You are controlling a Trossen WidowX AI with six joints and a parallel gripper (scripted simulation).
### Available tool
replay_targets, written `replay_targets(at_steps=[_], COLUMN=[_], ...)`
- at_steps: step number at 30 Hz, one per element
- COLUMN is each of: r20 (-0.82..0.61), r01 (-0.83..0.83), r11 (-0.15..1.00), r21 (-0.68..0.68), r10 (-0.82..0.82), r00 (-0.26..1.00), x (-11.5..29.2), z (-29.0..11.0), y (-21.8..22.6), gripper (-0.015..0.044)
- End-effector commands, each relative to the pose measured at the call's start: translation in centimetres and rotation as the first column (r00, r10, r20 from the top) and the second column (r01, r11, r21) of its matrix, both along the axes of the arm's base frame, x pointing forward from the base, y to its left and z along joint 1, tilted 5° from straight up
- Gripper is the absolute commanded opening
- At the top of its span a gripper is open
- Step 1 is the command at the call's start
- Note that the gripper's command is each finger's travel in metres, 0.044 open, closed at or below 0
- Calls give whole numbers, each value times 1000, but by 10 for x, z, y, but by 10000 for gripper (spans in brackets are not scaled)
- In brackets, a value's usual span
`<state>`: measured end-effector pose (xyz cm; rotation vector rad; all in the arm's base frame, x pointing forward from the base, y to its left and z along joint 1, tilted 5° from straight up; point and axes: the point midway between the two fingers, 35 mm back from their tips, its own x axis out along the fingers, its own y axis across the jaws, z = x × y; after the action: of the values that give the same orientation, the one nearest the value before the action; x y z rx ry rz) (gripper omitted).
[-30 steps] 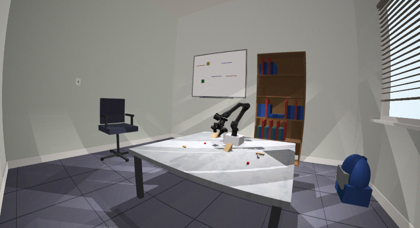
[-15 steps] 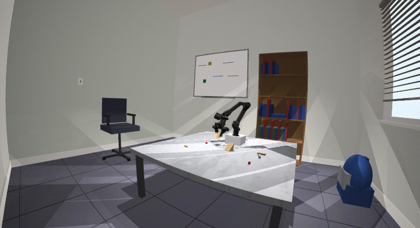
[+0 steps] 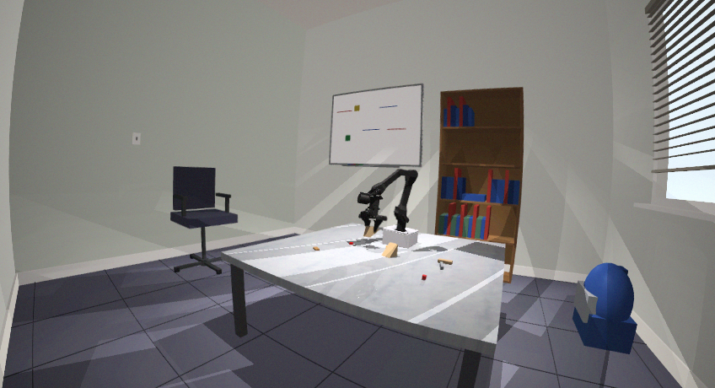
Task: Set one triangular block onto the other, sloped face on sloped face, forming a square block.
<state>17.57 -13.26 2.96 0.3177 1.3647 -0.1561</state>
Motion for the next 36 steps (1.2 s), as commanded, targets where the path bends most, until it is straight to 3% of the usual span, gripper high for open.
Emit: replay_targets(at_steps=[1,16,23,36], r20=[-78,-367,-368,-355], r01=[6,-6,-13,-47], r11=[1000,999,999,998], r21=[18,43,42,36], r10=[-5,21,27,57], r00=[997,930,929,933], x=[3,12,17,64], z=[0,2,4,21], y=[-2,-4,-1,25], gripper=[0,0,0,0])
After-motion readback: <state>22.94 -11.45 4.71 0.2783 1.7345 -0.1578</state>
